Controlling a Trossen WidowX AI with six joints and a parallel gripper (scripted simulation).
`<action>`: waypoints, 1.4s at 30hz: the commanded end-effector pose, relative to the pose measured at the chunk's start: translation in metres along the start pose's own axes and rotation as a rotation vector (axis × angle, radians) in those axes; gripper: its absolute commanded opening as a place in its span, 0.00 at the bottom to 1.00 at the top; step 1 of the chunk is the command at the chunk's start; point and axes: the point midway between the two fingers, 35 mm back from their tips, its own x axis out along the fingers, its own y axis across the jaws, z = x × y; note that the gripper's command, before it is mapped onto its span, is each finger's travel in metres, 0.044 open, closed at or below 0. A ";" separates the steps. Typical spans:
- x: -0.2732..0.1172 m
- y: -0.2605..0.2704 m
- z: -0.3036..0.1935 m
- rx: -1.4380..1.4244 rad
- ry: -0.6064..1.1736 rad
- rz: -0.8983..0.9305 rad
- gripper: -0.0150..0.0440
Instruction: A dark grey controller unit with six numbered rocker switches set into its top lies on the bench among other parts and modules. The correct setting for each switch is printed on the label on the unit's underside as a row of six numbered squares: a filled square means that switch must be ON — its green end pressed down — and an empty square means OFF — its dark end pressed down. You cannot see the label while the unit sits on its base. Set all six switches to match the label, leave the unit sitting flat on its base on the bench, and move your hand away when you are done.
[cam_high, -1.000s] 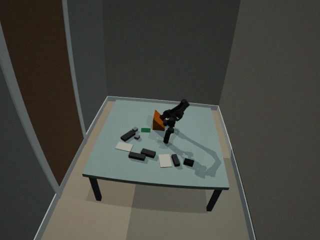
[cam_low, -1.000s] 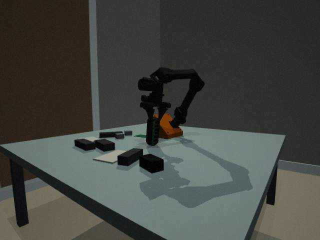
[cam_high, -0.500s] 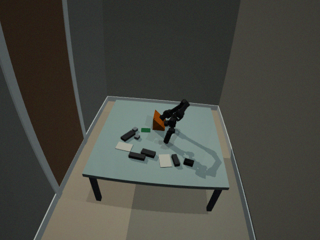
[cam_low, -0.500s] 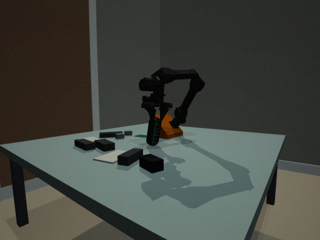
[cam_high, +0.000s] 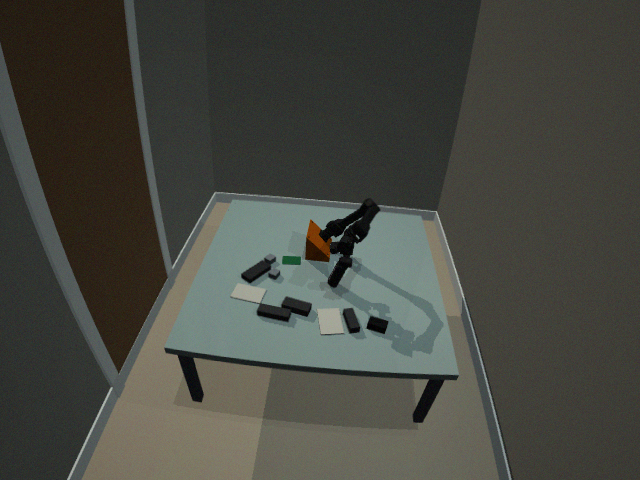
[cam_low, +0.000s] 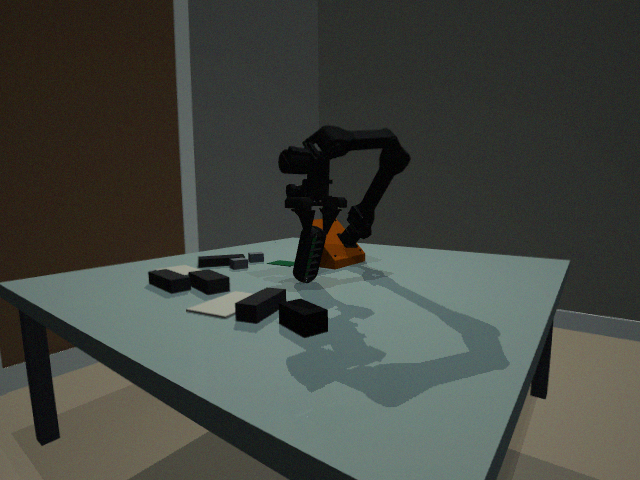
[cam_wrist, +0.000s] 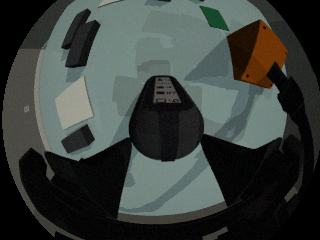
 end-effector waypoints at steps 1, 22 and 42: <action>0.005 0.000 -0.007 -0.004 0.018 -0.012 0.83; 0.011 -0.001 -0.023 -0.004 0.038 -0.012 0.83; 0.018 -0.001 -0.037 -0.004 0.038 -0.012 0.83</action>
